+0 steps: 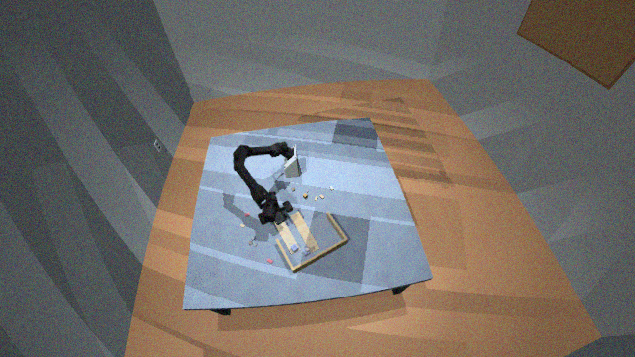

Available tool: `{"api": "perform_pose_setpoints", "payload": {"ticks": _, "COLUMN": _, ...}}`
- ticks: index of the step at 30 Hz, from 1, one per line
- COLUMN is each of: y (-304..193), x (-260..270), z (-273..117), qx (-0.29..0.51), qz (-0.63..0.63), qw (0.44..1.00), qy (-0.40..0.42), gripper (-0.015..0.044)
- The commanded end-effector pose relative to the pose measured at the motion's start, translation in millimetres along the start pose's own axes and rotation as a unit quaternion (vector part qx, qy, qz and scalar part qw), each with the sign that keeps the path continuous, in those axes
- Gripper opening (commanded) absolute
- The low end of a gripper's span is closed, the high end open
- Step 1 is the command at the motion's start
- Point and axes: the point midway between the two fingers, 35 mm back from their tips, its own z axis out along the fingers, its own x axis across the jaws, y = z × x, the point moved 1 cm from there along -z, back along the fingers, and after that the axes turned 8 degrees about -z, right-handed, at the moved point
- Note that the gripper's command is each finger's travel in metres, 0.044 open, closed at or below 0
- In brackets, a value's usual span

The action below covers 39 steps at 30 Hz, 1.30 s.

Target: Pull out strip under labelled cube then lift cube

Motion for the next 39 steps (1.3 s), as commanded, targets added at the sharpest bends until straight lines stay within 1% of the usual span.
{"api": "perform_pose_setpoints", "payload": {"ticks": 1, "y": -11, "x": 2, "z": 7, "qx": 0.008, "qz": 0.000, "qw": 1.000, "qy": 0.006, "gripper": 0.0000}}
{"api": "perform_pose_setpoints", "payload": {"ticks": 39, "y": -68, "x": 10, "z": 6, "qx": 0.010, "qz": -0.002, "qw": 1.000, "qy": 0.006, "gripper": 0.0000}}
